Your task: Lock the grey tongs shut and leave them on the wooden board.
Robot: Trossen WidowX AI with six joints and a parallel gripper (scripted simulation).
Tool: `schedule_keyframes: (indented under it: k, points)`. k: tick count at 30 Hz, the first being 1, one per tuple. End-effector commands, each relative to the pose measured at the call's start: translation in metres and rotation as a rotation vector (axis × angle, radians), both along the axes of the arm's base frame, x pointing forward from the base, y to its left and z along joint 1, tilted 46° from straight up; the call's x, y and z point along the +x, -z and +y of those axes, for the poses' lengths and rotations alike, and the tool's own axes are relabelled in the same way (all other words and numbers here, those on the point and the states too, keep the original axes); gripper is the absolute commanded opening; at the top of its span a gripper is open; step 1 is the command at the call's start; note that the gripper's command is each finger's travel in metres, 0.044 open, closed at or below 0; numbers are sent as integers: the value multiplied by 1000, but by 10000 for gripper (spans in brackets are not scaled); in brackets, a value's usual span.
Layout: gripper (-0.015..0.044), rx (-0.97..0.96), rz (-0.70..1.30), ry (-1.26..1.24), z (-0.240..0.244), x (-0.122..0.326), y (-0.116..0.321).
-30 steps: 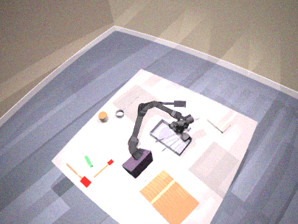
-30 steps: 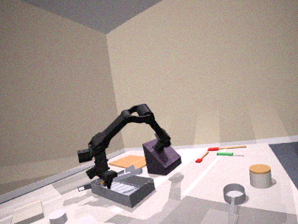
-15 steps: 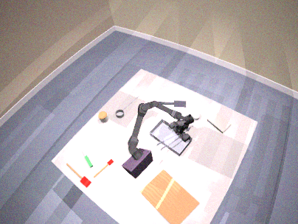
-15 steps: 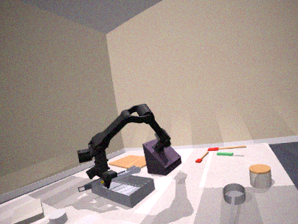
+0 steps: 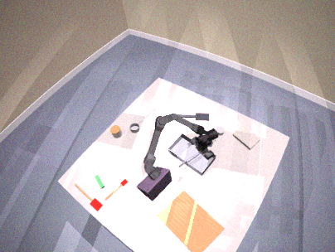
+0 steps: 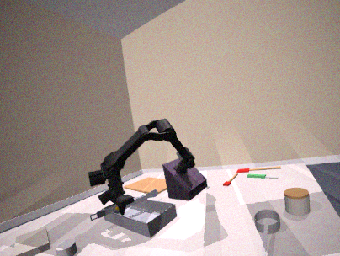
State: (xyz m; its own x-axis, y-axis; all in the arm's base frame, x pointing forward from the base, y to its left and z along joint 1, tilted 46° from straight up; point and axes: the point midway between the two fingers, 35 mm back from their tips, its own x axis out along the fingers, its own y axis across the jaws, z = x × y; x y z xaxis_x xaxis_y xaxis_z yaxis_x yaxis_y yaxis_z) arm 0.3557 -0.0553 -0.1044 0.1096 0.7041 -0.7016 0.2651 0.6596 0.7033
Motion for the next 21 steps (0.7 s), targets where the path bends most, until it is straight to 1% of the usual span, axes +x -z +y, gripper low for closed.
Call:
schedule_keyframes:
  k: [1, 5, 6, 9, 12, 15, 19, 21]
  points:
    - [-38, 2, -1, 0, 0, 0, 0]
    - [-143, 2, -1, 0, 0, 0, 0]
    - [-150, 2, -1, 0, 0, 0, 0]
    - [-150, 2, -1, 0, 0, 0, 0]
    - [-150, 0, 0, 1, -12, 1, -10]
    - [-150, -4, 2, 3, -39, 0, -33]
    - [-150, 0, 4, 4, -84, -11, -80]
    - [-150, 1, 4, 4, -91, -14, -88]
